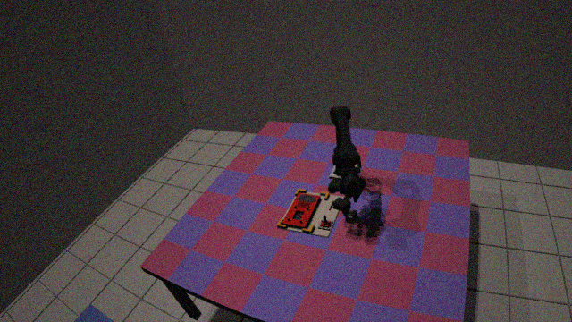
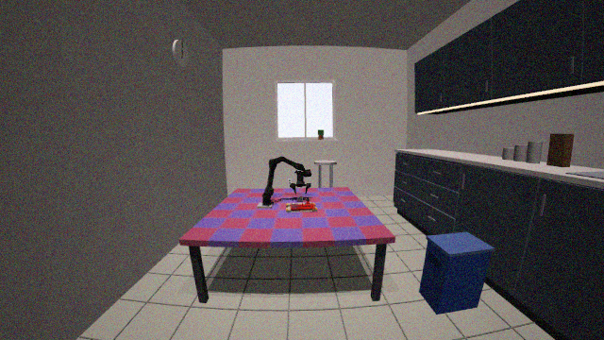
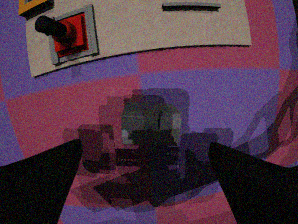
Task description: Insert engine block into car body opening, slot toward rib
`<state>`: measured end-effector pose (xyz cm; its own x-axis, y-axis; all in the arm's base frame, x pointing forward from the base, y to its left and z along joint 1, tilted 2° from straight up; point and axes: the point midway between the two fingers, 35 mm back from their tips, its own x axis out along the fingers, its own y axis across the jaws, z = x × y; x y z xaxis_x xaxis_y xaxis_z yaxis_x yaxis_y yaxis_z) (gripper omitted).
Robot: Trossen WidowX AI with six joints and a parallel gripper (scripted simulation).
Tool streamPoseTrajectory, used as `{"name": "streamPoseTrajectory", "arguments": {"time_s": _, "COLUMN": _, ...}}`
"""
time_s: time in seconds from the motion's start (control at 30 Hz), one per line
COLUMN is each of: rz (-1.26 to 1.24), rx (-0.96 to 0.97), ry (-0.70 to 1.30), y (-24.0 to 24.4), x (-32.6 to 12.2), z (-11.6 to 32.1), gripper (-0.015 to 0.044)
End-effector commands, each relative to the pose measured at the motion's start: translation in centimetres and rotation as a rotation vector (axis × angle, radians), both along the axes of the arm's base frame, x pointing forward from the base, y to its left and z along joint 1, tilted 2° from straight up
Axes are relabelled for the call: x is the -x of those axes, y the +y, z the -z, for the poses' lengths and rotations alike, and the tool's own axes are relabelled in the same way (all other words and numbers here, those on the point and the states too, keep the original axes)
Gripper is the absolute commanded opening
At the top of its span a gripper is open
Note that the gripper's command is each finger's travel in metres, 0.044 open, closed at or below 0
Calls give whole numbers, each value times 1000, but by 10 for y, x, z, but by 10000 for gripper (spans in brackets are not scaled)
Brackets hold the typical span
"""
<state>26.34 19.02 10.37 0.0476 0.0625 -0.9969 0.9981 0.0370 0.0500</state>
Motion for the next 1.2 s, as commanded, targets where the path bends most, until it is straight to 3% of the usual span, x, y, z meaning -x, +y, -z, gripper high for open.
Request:
{"name": "streamPoseTrajectory", "arguments": {"time_s": 0.0, "rz": 1, "rx": 6, "ry": 16, "y": 0, "x": 2, "z": 14, "gripper": 440}}
{"name": "streamPoseTrajectory", "arguments": {"time_s": 1.03, "rz": 1, "rx": 6, "ry": 16, "y": 2, "x": 2, "z": 53, "gripper": 440}}
{"name": "streamPoseTrajectory", "arguments": {"time_s": 1.17, "rz": 1, "rx": 6, "ry": 16, "y": 2, "x": 2, "z": 53, "gripper": 335}}
